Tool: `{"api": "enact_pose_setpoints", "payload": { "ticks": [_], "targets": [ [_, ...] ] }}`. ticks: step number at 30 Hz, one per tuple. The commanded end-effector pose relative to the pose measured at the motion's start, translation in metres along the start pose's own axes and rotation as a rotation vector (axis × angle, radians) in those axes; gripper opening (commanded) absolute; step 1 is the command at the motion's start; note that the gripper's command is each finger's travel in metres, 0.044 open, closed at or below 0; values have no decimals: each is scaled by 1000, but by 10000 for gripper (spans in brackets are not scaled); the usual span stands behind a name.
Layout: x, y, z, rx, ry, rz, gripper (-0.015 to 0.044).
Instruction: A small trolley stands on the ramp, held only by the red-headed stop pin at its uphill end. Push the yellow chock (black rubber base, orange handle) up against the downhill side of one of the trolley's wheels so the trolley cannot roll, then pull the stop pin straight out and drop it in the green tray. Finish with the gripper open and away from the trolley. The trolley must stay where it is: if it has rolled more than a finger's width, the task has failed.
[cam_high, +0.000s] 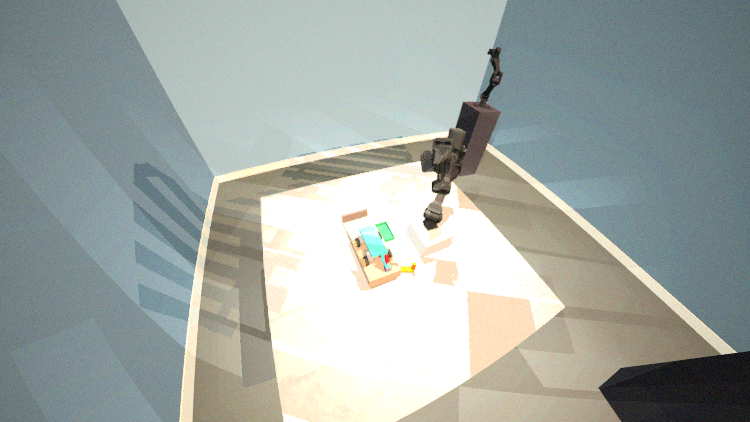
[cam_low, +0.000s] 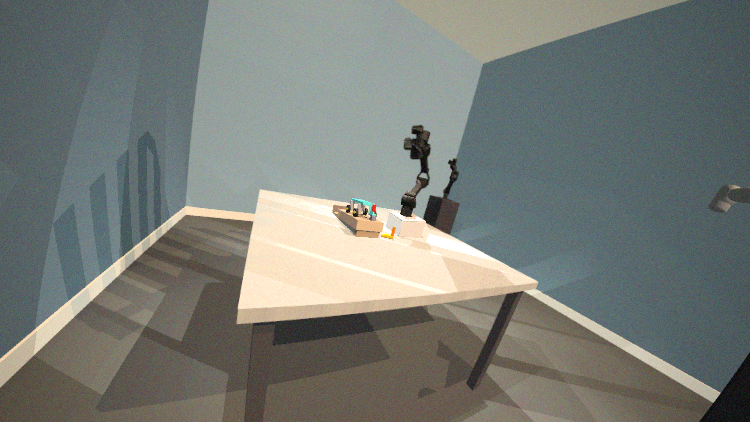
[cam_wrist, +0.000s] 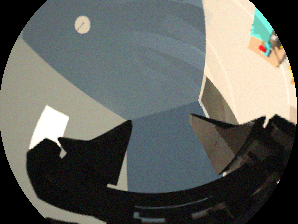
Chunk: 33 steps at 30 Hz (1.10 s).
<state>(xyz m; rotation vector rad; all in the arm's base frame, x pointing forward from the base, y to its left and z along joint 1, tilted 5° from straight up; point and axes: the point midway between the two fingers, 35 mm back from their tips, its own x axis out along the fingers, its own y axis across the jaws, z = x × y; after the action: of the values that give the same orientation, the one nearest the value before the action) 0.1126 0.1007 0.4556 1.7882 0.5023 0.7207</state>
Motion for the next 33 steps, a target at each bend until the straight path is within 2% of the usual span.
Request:
{"api": "enact_pose_setpoints", "payload": {
  "ticks": [1,8,14,21,33],
  "targets": [
    [1,-1,0,-4,0,-4,374],
    [38,-57,8,-255,5,-214,190],
    [62,-119,17,-545,64,-445,190],
    [72,-188,28,-869,212,-699,190],
    [52,-294,47,-1344,686,-1064,190]
  ]
}}
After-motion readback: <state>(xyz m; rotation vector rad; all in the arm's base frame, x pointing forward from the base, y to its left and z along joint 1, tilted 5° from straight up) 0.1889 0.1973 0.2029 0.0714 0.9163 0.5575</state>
